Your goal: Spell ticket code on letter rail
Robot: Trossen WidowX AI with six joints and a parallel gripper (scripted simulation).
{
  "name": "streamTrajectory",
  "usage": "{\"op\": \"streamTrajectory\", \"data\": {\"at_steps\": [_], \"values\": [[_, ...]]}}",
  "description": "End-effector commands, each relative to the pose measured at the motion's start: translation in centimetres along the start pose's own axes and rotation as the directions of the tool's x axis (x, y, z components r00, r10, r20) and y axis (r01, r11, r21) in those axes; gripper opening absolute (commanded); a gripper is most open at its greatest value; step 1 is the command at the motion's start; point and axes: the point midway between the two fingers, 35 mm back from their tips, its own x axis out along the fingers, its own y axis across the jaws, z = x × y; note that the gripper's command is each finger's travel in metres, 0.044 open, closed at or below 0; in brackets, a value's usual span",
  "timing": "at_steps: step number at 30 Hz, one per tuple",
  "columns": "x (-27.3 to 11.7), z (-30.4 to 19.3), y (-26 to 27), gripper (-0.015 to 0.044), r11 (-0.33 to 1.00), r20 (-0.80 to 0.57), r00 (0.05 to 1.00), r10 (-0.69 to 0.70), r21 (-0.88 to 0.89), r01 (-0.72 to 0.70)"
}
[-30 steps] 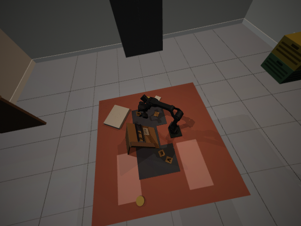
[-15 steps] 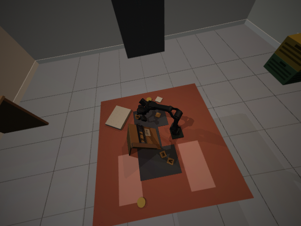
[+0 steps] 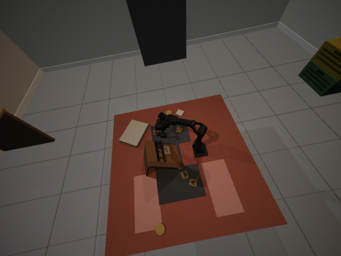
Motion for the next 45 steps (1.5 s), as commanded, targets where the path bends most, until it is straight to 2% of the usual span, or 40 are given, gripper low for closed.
{"op": "streamTrajectory", "data": {"at_steps": [1,45], "values": [[-0.1,-0.2,0.3,0.0,1.0,-0.001,1.0,-0.005,0.005,0.005],[0.0,-0.2,2.5,0.0,1.0,-0.001,1.0,-0.003,0.007,0.003]]}}
